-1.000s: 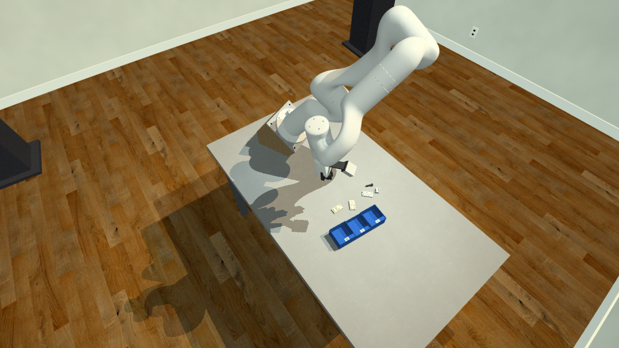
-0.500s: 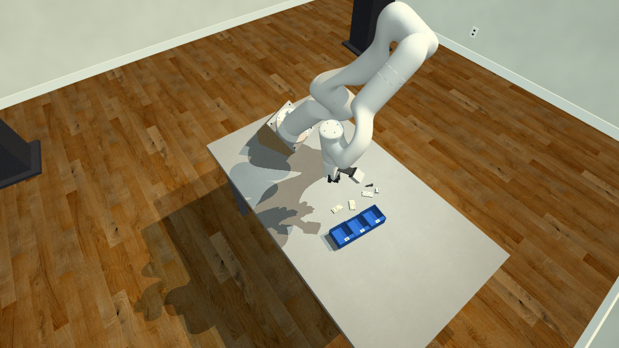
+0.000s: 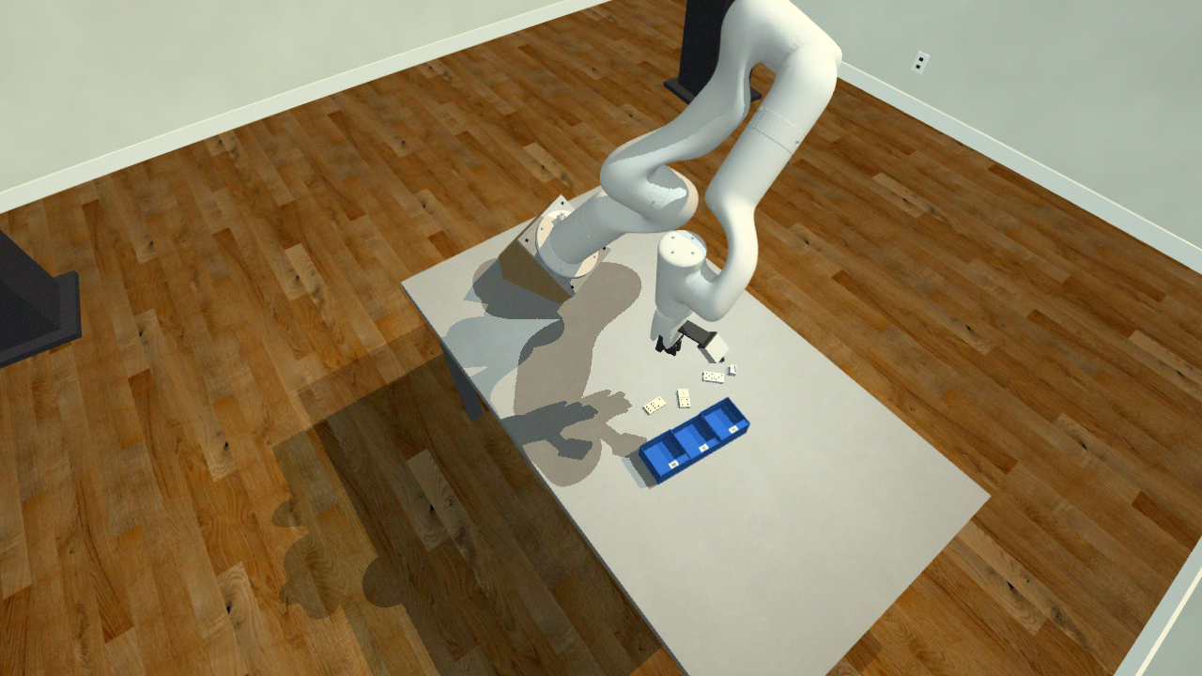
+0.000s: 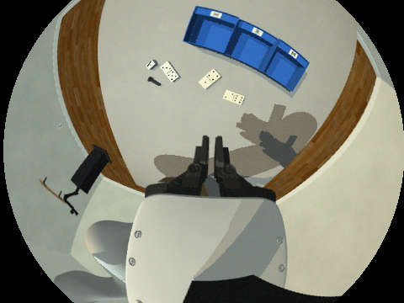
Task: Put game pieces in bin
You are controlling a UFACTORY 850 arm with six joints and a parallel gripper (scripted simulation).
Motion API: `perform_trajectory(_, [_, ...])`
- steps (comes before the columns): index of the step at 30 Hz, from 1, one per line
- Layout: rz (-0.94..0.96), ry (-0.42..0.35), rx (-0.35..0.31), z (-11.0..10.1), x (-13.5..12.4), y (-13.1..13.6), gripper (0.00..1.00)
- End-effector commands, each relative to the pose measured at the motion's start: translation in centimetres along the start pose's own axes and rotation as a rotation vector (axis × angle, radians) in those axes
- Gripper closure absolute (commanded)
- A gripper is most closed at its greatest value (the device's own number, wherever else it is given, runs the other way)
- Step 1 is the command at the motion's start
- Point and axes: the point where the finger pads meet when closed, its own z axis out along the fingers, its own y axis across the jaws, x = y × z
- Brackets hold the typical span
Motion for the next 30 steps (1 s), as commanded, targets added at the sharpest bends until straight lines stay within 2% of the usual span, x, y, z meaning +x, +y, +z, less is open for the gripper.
perform_trajectory(1, [0.102, -0.015, -0.042, 0.1, 1.5, -1.5, 0.93])
perform_trajectory(12, [0.222, 0.013, -0.080, -0.1, 3.8, -3.9, 0.93])
perform_trajectory(25, [0.222, 0.013, -0.080, -0.1, 3.8, -4.0, 0.93])
perform_trajectory(28, [0.372, 0.019, -0.079, 1.2, 4.4, -1.9, 0.93])
perform_trajectory(30, [0.385, 0.020, -0.079, 2.0, 4.9, -0.5, 0.93])
